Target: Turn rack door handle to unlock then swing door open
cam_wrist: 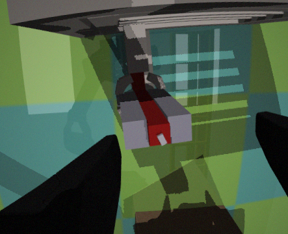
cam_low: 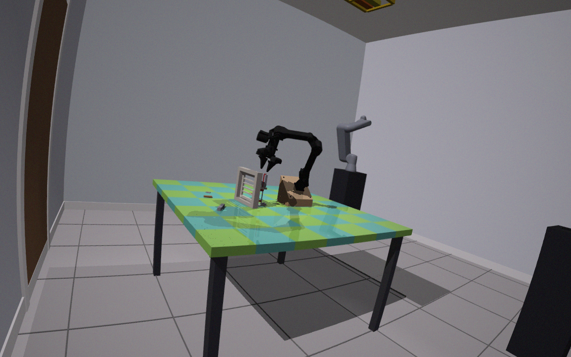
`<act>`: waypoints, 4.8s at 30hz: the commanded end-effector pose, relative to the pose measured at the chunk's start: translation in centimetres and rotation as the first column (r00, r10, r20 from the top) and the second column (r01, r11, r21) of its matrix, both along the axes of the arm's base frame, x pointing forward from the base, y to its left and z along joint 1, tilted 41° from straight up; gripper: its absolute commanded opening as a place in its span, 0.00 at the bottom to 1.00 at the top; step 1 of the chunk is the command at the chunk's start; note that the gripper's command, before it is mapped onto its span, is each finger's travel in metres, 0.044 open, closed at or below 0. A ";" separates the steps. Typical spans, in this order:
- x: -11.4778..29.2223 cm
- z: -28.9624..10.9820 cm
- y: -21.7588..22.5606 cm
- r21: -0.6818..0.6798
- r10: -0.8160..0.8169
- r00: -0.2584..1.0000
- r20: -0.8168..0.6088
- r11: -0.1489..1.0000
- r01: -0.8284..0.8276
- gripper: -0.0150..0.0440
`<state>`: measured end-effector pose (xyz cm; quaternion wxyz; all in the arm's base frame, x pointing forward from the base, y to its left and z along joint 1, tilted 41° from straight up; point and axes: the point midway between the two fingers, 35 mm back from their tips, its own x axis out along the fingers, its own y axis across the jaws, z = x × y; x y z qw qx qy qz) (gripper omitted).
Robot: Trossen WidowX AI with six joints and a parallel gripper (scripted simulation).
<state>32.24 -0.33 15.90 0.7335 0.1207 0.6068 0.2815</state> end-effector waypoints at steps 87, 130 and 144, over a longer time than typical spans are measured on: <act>-0.6 -4.9 4.7 0.095 0.309 0.948 0.083 0.944 -0.316 0.27; -0.6 -4.9 4.7 -0.584 0.785 -0.272 0.557 0.137 -0.800 0.32; -0.6 -4.9 4.7 -0.519 0.807 -0.153 0.570 0.210 -0.829 0.73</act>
